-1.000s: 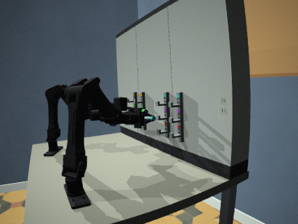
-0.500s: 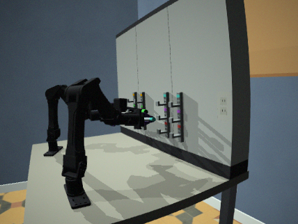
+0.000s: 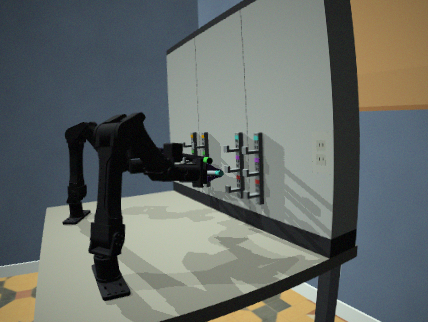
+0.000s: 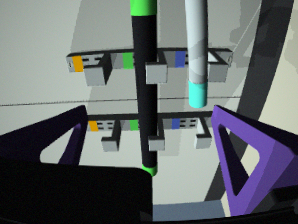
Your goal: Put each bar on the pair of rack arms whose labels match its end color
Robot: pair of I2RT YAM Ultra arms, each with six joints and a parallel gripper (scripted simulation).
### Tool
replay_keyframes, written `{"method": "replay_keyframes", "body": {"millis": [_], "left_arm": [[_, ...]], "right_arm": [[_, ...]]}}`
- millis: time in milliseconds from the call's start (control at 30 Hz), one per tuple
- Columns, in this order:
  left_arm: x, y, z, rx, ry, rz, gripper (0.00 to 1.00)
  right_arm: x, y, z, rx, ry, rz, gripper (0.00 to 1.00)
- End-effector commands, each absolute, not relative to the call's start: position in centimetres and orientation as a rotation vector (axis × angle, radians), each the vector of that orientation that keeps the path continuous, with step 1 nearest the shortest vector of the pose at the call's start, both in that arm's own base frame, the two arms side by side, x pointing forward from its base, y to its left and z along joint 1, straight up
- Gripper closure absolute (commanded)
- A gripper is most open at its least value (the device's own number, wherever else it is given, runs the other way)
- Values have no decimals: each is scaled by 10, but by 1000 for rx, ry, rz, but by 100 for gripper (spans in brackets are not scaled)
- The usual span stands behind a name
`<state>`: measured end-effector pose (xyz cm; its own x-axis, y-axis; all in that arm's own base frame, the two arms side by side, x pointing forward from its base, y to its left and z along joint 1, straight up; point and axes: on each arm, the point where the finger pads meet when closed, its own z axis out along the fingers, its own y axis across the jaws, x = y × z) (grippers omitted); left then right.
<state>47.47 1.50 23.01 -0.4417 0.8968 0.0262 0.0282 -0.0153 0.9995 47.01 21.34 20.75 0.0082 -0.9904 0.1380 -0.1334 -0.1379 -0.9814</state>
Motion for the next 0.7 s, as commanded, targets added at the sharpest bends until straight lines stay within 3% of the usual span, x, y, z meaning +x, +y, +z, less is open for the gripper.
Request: {"method": "replay_keyframes", "body": {"millis": [0,667], "left_arm": [[468,13,238,958,1536,1538,0],[467,24,238,958,1536,1538,0]], "right_arm": [[475,211,254,-1208,1219,-1219,100],[476,211,253,-1208,1219,-1219,100]]}}
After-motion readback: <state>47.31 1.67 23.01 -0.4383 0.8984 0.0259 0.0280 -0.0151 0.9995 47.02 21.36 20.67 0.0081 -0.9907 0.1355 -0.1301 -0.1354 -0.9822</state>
